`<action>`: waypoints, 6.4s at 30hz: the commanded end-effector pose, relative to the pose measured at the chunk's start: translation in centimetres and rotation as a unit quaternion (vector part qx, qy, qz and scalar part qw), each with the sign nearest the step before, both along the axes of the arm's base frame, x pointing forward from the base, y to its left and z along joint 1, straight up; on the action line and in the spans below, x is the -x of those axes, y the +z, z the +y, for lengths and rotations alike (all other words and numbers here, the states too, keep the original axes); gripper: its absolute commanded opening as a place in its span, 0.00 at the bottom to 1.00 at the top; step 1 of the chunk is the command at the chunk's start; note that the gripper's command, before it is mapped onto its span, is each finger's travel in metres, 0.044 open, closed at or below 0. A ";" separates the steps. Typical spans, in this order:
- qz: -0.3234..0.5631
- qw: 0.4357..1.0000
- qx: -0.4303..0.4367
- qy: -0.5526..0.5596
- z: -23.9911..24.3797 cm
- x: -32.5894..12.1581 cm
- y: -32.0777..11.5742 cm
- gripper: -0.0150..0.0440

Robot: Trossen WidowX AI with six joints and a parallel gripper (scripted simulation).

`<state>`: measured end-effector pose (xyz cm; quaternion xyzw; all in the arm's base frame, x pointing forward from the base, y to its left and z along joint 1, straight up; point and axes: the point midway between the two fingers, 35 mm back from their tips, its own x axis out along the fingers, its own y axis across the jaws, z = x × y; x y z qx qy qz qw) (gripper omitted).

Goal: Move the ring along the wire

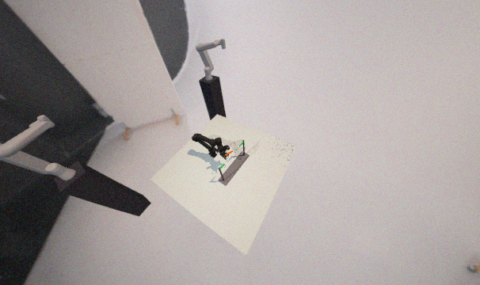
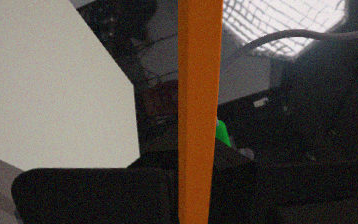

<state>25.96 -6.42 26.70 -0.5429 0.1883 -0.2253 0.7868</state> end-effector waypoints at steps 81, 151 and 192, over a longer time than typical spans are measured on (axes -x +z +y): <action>-0.070 0.826 -0.558 0.032 17.2 -2.3 -10.4 0.00; -0.068 0.825 -0.560 0.034 20.0 -2.5 -12.2 0.22; -0.069 0.825 -0.559 0.031 20.9 2.0 -10.3 0.53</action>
